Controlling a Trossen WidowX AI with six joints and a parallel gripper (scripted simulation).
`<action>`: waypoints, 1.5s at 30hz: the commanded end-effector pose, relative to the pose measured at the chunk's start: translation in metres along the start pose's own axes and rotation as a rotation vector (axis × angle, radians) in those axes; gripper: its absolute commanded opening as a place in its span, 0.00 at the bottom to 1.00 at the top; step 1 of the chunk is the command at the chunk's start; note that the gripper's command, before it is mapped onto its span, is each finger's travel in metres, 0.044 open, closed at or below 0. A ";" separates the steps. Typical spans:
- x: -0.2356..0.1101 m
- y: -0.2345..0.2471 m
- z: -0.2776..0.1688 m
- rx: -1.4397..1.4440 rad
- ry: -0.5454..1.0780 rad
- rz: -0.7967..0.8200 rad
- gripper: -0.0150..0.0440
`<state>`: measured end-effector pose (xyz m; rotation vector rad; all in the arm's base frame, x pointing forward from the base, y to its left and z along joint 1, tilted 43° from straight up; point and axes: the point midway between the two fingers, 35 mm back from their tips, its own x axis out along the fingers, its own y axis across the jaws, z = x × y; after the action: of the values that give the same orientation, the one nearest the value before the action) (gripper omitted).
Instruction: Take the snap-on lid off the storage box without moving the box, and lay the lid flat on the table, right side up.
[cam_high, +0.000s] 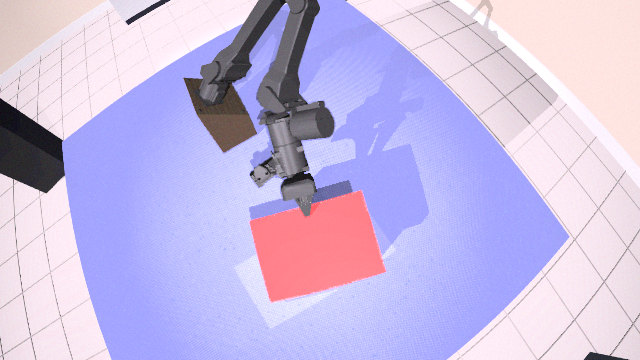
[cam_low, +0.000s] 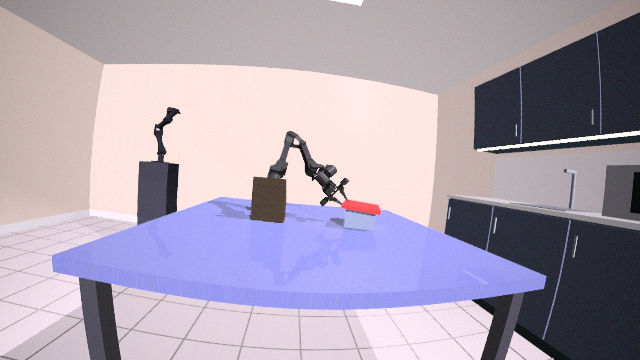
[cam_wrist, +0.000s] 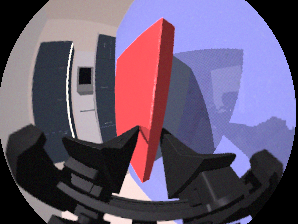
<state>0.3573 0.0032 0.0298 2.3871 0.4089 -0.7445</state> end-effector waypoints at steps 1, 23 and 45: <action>-0.002 0.003 0.000 -0.001 0.000 0.005 0.25; -0.002 0.004 0.001 0.001 0.000 0.005 0.25; 0.000 0.005 0.001 0.001 0.000 0.005 0.25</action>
<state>0.3582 -0.0009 0.0319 2.3884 0.4002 -0.7449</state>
